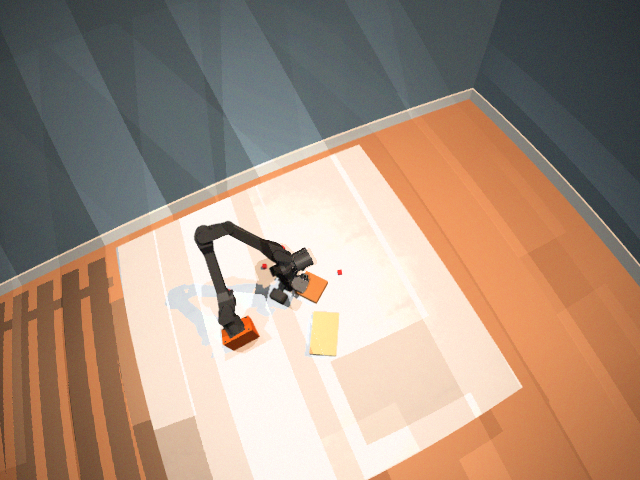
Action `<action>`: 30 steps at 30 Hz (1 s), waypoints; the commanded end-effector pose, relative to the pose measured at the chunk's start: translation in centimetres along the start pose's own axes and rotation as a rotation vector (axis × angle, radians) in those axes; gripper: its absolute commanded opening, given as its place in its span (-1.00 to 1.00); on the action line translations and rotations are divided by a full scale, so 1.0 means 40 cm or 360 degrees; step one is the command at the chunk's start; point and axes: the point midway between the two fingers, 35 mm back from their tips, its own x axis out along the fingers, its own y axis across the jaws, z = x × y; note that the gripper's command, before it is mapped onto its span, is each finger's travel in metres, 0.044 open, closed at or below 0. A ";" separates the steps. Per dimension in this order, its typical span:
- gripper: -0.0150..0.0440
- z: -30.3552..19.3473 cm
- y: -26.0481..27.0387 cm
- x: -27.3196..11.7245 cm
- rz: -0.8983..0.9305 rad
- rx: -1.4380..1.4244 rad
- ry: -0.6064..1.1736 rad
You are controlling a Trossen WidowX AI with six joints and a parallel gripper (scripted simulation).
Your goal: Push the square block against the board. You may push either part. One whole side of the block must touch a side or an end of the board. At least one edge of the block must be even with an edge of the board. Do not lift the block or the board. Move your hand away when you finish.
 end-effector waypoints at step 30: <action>-0.49 0.062 0.007 0.001 0.0000 -0.0003 0.0000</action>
